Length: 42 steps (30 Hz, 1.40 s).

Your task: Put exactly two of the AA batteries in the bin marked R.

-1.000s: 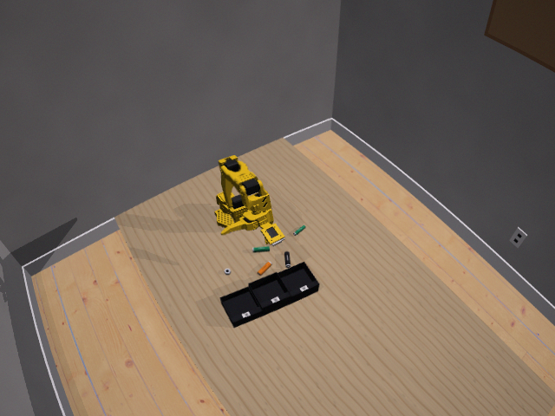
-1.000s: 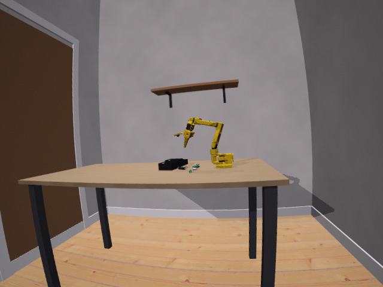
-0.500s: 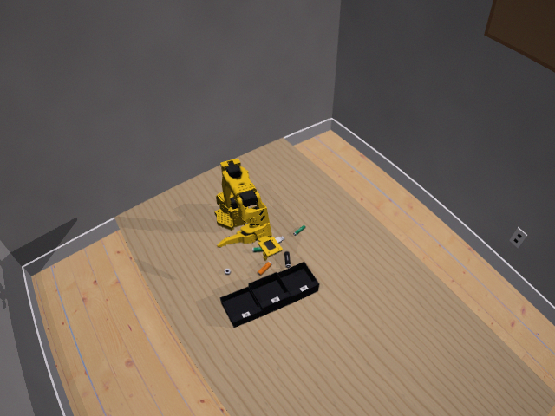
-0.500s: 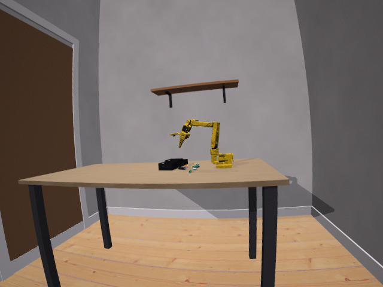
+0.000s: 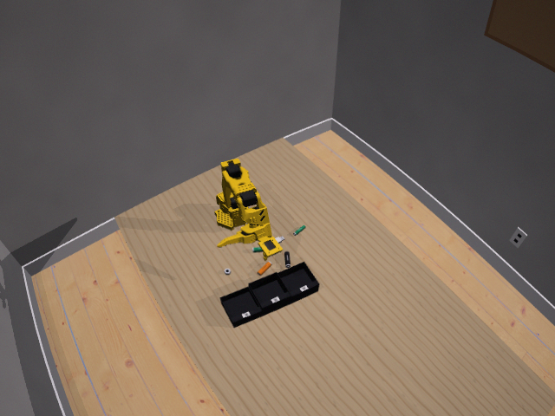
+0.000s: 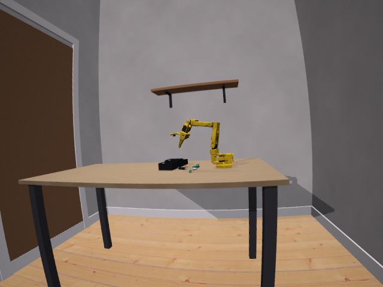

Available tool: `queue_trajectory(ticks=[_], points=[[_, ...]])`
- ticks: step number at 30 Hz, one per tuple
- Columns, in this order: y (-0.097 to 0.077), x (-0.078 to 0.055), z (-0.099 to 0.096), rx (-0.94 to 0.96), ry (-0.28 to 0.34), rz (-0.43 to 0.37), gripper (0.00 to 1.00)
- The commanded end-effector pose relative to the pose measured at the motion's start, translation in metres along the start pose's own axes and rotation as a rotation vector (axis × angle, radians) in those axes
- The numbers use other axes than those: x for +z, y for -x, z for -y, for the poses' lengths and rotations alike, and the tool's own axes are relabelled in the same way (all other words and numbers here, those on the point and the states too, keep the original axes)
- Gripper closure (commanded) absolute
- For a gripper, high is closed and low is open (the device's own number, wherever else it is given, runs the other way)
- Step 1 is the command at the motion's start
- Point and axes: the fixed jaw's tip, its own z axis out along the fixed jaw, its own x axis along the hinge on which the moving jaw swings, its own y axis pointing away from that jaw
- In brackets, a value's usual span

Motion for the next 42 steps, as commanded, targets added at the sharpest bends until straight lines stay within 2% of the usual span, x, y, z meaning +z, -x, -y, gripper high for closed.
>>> queue_trajectory(ticks=[1,3,25,29,34,36,42], points=[[0.011,-0.008,0.004,-0.002,-0.018,0.062,0.0],[0.012,-0.004,0.009,-0.007,-0.026,0.062,0.0],[0.015,-0.002,0.013,-0.008,-0.037,0.077,0.0],[0.024,0.004,0.025,-0.01,-0.068,0.114,0.0],[0.038,0.014,0.049,-0.017,-0.133,0.183,0.0],[0.038,0.014,0.049,-0.017,-0.133,0.183,0.0],[0.051,0.024,0.08,-0.028,-0.218,0.255,0.0]])
